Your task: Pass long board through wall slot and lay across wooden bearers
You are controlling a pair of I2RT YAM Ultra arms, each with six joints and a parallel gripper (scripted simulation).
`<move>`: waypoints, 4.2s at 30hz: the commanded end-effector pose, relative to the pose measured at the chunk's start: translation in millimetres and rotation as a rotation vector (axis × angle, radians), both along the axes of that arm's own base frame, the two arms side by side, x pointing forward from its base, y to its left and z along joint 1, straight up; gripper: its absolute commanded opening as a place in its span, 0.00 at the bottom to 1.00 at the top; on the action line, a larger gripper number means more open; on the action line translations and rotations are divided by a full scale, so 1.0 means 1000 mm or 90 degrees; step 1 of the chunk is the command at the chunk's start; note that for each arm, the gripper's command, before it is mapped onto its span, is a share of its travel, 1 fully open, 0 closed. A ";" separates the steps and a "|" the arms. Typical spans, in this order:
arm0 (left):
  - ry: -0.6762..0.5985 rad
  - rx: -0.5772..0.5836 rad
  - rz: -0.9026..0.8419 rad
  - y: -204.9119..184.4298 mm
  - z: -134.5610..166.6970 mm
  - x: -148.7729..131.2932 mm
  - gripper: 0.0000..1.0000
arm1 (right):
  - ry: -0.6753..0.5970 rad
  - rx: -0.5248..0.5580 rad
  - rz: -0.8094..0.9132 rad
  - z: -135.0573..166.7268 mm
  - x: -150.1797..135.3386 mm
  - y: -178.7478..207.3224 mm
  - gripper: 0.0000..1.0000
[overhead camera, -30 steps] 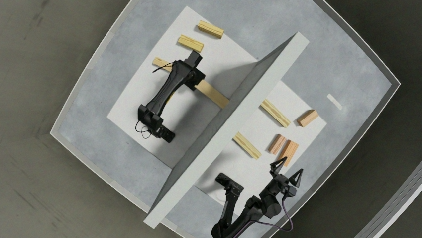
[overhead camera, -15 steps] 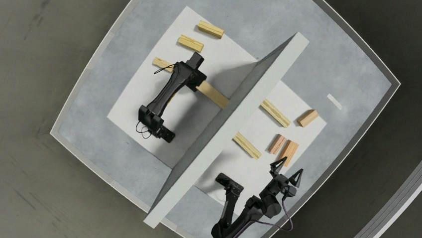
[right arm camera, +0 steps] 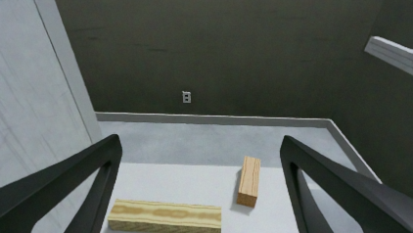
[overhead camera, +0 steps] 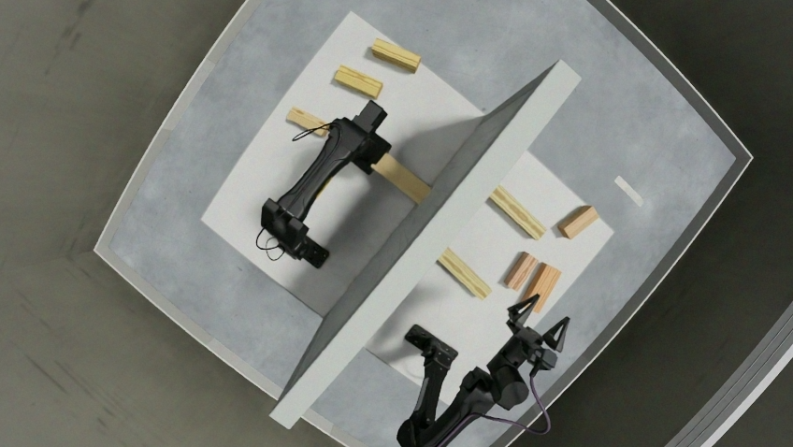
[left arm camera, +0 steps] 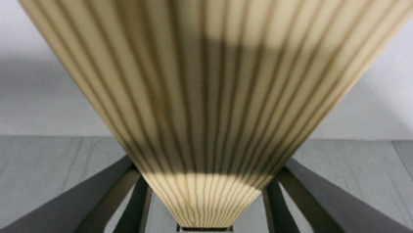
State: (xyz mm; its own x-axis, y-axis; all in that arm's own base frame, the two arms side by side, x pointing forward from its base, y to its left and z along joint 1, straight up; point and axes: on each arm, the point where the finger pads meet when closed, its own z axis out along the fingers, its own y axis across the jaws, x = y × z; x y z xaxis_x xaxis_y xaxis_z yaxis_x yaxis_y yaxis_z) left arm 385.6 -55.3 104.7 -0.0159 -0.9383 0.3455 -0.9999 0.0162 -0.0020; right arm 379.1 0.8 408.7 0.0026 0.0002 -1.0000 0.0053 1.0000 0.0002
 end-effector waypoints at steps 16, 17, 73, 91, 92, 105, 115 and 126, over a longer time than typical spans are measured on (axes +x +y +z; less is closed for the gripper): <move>-0.055 -0.028 0.000 -0.023 0.030 0.010 0.00 | -0.025 -0.001 -0.010 0.020 -0.010 -0.005 1.00; -0.046 -0.028 0.001 -0.023 0.029 0.007 0.00 | -0.025 -0.001 -0.010 0.020 -0.010 -0.005 1.00; -0.052 -0.031 0.002 -0.082 0.029 0.011 0.00 | -0.025 -0.001 -0.010 0.020 -0.010 -0.005 1.00; -0.035 -0.029 0.003 -0.109 0.019 0.010 0.00 | -0.025 -0.001 -0.010 0.020 -0.010 -0.005 1.00; -0.040 -0.031 0.003 -0.111 0.024 0.009 0.00 | -0.025 -0.001 -0.010 0.020 -0.010 -0.005 1.00; -0.046 -0.034 -0.005 -0.129 0.027 0.009 0.00 | -0.025 -0.001 -0.010 0.020 -0.010 -0.005 1.00; -0.039 -0.034 -0.003 -0.146 0.030 0.004 0.00 | -0.025 -0.001 -0.010 0.020 -0.010 -0.005 1.00; -0.066 -0.042 0.004 -0.139 0.039 0.014 0.00 | -0.025 -0.001 -0.010 0.020 -0.010 -0.005 1.00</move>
State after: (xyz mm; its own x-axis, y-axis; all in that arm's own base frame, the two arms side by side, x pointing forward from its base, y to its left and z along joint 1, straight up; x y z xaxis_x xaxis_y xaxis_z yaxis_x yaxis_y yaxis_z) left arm 384.0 -185.0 106.3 -0.0161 -0.9389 0.3439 -0.9999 0.0156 -0.0043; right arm 379.1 0.8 408.7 0.0026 0.0002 -1.0000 0.0053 1.0000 0.0002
